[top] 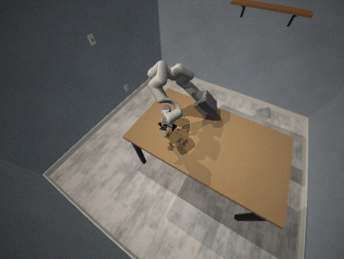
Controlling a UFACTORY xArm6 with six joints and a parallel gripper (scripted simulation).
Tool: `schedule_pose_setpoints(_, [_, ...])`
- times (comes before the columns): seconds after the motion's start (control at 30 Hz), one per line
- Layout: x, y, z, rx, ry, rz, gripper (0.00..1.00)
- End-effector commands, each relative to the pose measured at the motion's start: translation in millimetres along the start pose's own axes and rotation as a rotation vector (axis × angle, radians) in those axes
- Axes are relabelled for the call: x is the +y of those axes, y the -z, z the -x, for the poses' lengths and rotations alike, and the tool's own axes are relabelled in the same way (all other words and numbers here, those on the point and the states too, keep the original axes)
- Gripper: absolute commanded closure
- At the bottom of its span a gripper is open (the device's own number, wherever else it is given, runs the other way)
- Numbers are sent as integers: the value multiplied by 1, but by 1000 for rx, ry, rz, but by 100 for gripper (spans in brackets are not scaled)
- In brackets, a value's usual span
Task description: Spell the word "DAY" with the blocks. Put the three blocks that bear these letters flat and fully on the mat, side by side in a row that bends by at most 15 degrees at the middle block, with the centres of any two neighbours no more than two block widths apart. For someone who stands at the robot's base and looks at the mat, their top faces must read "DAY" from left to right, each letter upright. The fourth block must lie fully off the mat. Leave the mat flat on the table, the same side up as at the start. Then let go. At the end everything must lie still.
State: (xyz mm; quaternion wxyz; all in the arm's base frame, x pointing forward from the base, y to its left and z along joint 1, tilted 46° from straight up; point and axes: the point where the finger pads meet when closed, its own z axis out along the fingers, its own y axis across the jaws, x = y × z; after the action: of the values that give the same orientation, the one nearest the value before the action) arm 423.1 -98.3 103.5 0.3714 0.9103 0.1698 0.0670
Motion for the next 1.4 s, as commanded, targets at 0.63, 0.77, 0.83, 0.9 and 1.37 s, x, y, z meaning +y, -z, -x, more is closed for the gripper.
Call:
schedule_pose_setpoints(0.63, [41,0,26,15,-554,7,0])
schedule_pose_setpoints(0.77, [48,0,31,16,-643,7,0])
schedule_pose_setpoints(0.83, [51,0,33,17,-688,8,0])
schedule_pose_setpoints(0.9, [52,0,34,17,-711,8,0])
schedule_pose_setpoints(1.37, [74,0,53,21,-1035,10,0])
